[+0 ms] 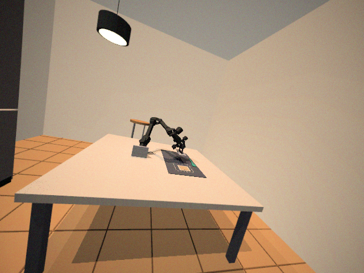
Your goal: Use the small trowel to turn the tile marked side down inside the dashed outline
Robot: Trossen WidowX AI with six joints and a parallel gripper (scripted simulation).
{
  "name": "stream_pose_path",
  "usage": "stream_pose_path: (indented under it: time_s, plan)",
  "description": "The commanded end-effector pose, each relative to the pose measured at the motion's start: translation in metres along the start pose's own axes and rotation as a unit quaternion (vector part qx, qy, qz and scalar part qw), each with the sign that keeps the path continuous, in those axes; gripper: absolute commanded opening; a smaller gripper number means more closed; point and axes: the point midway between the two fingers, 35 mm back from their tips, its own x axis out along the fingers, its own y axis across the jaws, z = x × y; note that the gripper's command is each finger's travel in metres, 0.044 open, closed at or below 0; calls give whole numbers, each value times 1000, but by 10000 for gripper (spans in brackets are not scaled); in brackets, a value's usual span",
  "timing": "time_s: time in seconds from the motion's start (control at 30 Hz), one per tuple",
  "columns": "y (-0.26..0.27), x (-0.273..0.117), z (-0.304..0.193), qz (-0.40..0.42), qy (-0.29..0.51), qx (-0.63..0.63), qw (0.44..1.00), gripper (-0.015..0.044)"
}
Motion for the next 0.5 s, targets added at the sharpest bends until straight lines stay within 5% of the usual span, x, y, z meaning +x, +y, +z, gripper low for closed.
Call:
stream_pose_path:
  time_s: [0.0,0.47]
  plan:
    - [-3,-1,0,-4,2,0,1000,0]
    - [-22,7,-37,-2,11,-6,1000,0]
